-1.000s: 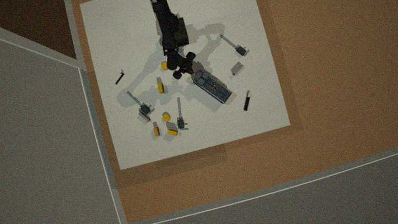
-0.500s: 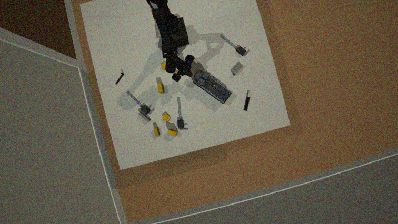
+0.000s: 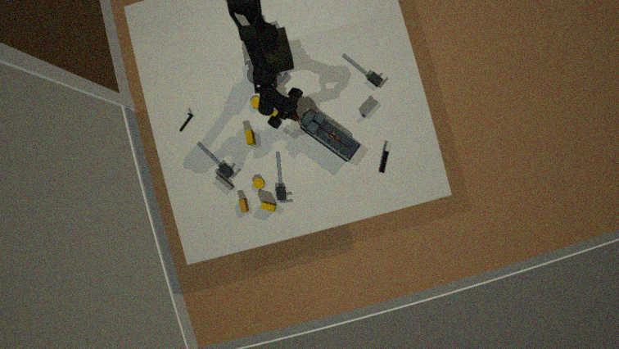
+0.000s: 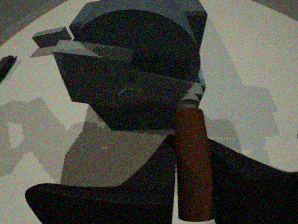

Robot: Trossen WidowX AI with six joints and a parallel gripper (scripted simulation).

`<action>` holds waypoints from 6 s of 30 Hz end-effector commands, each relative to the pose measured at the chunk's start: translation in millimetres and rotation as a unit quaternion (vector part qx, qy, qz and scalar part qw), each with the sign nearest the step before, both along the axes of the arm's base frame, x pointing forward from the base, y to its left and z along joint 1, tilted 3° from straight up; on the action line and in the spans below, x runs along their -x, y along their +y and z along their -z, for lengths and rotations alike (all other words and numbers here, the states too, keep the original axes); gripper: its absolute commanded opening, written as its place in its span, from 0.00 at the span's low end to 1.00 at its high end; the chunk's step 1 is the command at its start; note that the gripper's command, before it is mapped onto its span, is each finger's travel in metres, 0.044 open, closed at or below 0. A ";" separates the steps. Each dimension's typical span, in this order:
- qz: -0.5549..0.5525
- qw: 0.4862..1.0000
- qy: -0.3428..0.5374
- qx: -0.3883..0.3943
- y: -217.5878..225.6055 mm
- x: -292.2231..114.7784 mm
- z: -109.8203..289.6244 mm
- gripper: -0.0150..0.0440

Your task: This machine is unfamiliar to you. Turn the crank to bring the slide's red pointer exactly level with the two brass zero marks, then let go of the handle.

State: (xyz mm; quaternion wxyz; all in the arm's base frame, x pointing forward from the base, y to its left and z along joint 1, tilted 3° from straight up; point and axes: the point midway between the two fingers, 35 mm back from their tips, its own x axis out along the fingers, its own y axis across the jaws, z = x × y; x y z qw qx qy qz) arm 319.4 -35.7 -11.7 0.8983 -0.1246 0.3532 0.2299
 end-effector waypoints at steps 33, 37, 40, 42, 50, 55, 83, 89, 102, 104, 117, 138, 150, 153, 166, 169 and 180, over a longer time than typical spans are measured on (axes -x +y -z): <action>0.001 1.000 0.006 0.001 18.9 10.6 23.5 0.25; 0.001 1.000 0.006 0.001 20.0 11.3 23.9 0.25; 0.001 1.000 0.006 0.001 20.8 11.8 24.1 0.25; 0.001 1.000 0.006 0.001 21.3 12.1 24.2 0.25; 0.001 1.000 0.006 0.001 22.8 13.0 24.5 0.25; 0.001 1.000 0.006 0.001 22.8 13.0 24.1 0.25; 0.001 1.000 0.006 0.001 22.9 13.0 23.7 0.25; 0.001 1.000 0.006 0.001 22.9 12.9 23.6 0.25; 0.001 1.000 0.006 0.001 22.9 12.9 23.5 0.25; 0.001 1.000 0.006 0.001 22.9 12.9 23.5 0.25; 0.001 1.000 0.006 0.001 22.9 12.9 23.4 0.25; 0.001 1.000 0.006 0.001 22.8 12.8 23.3 0.25; 0.001 1.000 0.006 0.001 22.8 12.8 23.3 0.25; 0.001 1.000 0.006 0.001 22.8 12.8 23.3 0.25; 0.001 1.000 0.006 0.001 22.8 12.8 23.3 0.25; 0.001 1.000 0.006 0.001 22.8 12.8 23.3 0.25; 0.001 1.000 0.006 0.001 22.8 12.8 23.3 0.25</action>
